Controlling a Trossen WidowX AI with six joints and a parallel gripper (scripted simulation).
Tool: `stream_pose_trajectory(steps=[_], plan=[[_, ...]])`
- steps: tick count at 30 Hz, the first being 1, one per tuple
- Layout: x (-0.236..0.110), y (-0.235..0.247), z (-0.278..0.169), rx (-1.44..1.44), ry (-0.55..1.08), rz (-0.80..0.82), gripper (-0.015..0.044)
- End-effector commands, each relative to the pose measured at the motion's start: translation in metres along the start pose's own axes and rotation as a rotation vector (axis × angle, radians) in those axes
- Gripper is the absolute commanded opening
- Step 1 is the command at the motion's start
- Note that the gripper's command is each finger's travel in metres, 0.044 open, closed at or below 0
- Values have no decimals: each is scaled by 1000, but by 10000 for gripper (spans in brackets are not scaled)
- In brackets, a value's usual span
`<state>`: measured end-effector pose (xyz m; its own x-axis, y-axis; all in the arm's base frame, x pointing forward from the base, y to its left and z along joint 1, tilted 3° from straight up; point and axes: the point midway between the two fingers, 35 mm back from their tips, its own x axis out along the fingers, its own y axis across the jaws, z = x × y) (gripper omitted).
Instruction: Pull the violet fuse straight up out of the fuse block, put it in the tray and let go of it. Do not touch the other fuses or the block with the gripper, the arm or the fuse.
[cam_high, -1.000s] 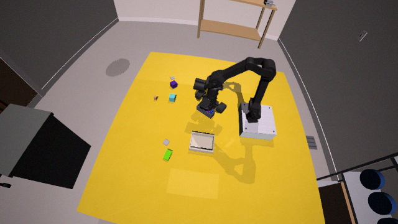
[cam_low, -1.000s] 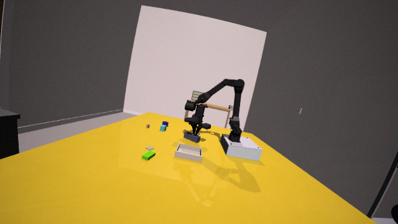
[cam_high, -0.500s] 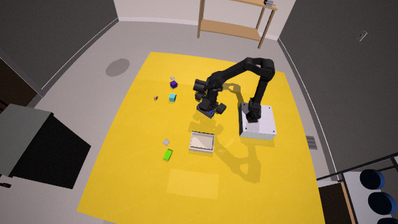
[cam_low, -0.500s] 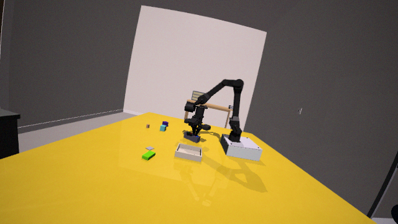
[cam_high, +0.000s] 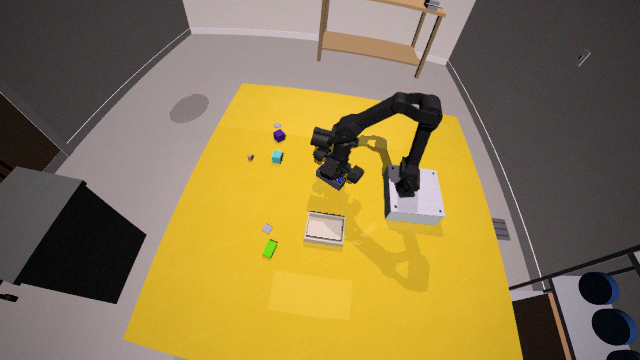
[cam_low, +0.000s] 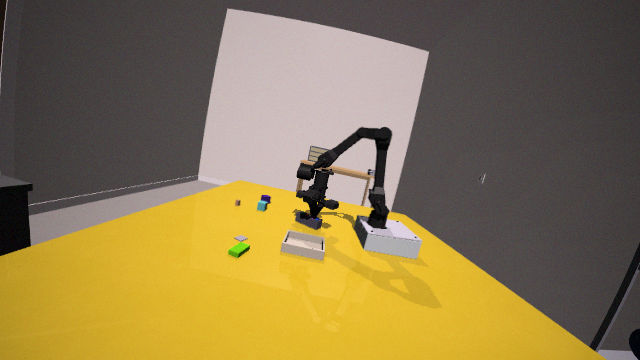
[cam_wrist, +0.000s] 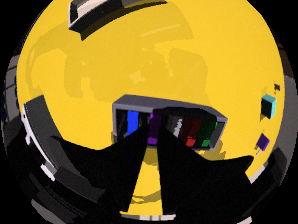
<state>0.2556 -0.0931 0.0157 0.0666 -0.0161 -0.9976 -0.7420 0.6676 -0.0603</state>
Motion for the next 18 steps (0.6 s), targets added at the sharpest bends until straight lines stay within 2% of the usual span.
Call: stream_pose_trajectory(steps=[1,18], plan=[[-2,0,0,0,-1,0,0],[-10,-1,0,-2,-2,-1,0]])
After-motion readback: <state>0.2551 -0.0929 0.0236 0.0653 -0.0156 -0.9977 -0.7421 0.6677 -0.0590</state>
